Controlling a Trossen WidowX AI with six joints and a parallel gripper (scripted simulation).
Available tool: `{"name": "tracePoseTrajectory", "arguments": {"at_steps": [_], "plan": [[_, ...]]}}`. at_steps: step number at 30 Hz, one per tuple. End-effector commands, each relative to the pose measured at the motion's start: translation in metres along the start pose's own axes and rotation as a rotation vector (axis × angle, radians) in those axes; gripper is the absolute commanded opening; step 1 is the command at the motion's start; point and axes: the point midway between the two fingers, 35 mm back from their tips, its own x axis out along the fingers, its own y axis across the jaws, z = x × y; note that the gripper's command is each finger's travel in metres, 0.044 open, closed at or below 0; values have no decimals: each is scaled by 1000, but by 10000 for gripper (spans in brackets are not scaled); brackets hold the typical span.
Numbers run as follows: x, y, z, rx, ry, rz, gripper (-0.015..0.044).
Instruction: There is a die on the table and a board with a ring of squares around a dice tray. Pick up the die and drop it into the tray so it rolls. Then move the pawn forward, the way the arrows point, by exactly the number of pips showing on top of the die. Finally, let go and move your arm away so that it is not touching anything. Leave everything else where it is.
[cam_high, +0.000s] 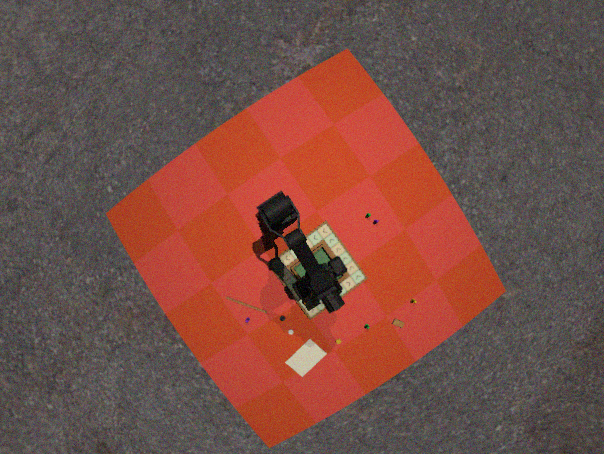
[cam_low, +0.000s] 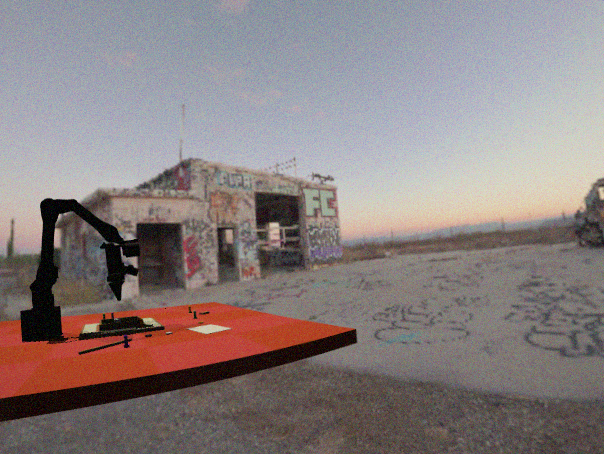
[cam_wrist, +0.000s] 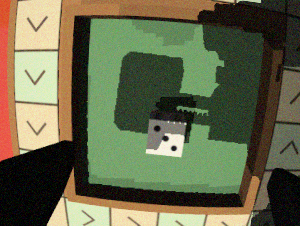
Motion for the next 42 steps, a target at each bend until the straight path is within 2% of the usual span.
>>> {"name": "tracePoseTrajectory", "arguments": {"at_steps": [1,6,7,10,17,21,42], "plan": [[4,-21,21,159,10,-9,335],[23,-76,60,520,51,-31,204],[29,-89,66,592,59,-35,200],[37,-108,73,696,70,-42,200],[37,-108,71,696,70,-42,200],[52,-108,70,696,70,-42,200],[78,-109,68,696,71,-42,200]]}}
